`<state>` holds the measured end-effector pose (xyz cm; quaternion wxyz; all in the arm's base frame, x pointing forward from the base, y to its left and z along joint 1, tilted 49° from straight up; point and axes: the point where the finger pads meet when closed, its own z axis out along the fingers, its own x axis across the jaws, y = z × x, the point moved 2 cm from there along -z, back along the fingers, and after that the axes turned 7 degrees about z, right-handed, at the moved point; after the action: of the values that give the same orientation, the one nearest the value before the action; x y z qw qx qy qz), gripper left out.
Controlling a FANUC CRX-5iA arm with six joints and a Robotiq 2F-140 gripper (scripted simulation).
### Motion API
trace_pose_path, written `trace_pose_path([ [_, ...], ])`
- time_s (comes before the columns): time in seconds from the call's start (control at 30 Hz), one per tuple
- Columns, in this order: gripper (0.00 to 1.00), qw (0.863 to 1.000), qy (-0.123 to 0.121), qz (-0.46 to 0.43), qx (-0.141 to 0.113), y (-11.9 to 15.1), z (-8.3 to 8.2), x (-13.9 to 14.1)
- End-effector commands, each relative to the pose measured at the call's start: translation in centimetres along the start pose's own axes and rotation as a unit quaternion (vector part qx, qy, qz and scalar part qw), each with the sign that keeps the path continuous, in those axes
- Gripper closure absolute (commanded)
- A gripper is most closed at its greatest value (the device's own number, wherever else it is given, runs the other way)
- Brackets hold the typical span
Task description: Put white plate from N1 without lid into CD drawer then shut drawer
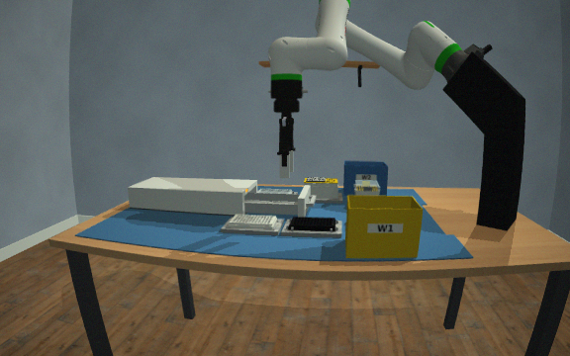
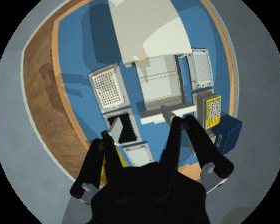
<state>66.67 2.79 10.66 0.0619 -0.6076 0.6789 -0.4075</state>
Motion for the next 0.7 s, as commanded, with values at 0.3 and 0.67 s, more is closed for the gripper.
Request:
trace_pose_path([
  [0.3,0.34,1.0,0.0,0.0,-0.001,-2.4,-0.1,-3.5],
  [0.67,0.34,1.0,0.0,0.0,-0.001,-4.4,-0.2,-6.4],
])
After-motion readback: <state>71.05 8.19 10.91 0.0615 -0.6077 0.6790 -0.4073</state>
